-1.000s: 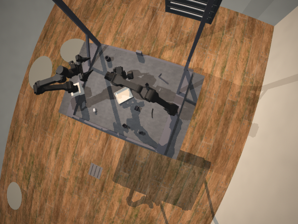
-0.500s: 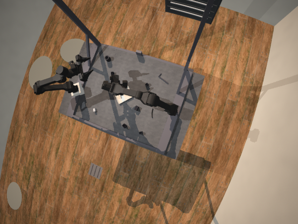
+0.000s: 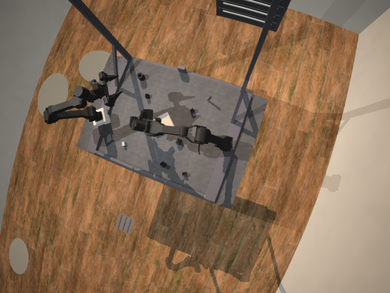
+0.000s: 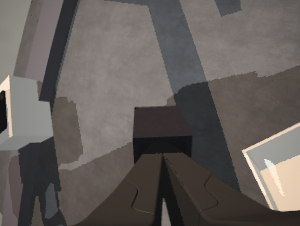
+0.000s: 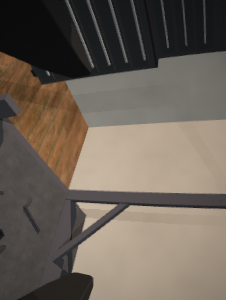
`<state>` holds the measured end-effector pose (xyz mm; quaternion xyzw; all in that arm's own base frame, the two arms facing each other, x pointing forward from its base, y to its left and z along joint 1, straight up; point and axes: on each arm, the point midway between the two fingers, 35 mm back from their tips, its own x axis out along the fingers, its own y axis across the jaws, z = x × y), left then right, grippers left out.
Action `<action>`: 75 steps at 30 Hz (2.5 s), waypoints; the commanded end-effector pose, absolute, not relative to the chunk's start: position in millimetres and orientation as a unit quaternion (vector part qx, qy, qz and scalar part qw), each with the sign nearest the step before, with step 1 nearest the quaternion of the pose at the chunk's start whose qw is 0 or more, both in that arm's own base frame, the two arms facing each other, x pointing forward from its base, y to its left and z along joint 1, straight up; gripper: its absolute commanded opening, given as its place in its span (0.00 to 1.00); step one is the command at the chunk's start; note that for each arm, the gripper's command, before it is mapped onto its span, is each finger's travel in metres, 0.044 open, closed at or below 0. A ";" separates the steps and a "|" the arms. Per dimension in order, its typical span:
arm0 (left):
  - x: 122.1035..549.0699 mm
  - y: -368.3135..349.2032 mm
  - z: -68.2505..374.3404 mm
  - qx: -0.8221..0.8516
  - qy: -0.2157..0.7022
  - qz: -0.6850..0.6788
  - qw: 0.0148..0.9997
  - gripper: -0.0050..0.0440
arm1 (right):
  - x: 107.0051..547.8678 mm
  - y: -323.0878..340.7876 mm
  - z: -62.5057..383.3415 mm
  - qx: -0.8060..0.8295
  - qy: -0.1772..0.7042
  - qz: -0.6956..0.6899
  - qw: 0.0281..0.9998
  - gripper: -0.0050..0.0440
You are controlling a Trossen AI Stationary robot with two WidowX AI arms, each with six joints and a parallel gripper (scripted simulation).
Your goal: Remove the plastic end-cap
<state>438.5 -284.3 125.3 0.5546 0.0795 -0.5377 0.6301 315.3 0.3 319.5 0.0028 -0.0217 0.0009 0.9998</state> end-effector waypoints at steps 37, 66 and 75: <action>509.5 -68.1 208.8 0.810 0.001 -0.179 0.558 0.10 | 314.0 -0.3 325.6 0.001 -0.030 -0.001 1.000 1.00; 489.7 35.1 241.5 0.887 0.051 -0.015 0.458 0.10 | 314.0 -0.1 325.9 0.001 -0.030 -0.001 1.000 1.00; 490.5 35.5 241.0 0.888 0.051 -0.015 0.457 0.10 | 314.4 1.1 328.5 0.001 -0.032 0.002 0.999 1.00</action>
